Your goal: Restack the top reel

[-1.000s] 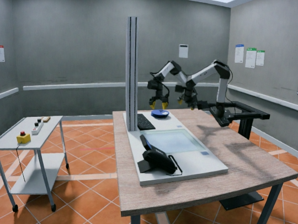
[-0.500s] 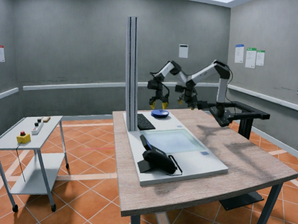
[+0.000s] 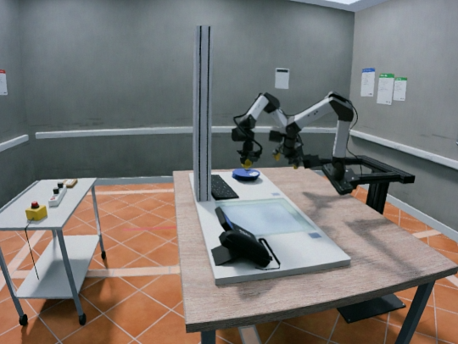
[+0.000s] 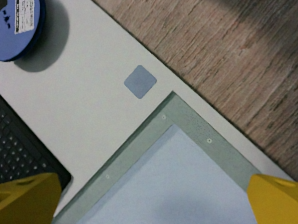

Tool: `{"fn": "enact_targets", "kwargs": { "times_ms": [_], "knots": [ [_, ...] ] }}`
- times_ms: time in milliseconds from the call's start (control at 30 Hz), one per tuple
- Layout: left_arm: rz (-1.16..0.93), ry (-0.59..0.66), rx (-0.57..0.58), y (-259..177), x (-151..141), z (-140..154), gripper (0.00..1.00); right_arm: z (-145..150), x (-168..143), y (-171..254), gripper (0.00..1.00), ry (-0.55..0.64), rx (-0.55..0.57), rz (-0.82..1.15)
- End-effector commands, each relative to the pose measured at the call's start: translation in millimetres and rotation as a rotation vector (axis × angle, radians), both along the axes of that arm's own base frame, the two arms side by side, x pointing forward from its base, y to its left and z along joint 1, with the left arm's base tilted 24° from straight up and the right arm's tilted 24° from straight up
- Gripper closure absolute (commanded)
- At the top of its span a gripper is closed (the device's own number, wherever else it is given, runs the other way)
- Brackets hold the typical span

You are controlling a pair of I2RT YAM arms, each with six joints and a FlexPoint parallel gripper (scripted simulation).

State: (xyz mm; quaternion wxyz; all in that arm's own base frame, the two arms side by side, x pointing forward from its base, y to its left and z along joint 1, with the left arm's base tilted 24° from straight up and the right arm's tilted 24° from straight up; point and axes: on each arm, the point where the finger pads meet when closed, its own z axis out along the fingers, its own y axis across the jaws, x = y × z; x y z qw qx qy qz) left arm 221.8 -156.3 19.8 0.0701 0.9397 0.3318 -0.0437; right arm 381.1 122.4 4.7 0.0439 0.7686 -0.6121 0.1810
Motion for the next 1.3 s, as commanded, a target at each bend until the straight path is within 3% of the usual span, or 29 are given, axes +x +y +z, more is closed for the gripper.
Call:
{"fn": "enact_targets", "kwargs": {
  "times_ms": [0,233,467,567,800,1267],
  "knots": [
    [-0.002,-0.013,-0.01,-3.1,2.5,3.7,0.0,22.8,5.1,-26.9,1.0,-0.107,-0.078,-0.067],
    [0.1,-0.013,-0.087,-14.8,10.4,0.7,0.0,22.4,-40.6,-123.2,1.0,-0.144,-0.343,-0.225],
    [0.427,0.029,-0.364,-52.4,38.6,6.7,0.0,18.7,-74.9,-186.1,1.0,-0.135,-0.505,-0.317],
    [0.468,0.042,-0.402,-56.1,41.9,8.5,0.0,17.9,-78.3,-191.1,1.0,-0.131,-0.517,-0.325],
    [0.705,0.171,-0.614,-71.8,57.0,16.6,0.0,13.2,-94.4,-211.2,1.0,-0.1,-0.557,-0.36],
    [0.796,0.229,-0.614,-64.4,60.4,-3.0,0.0,0.3,-78.7,-214.5,1.0,-0.119,-0.551,-0.354]
  ]
}}
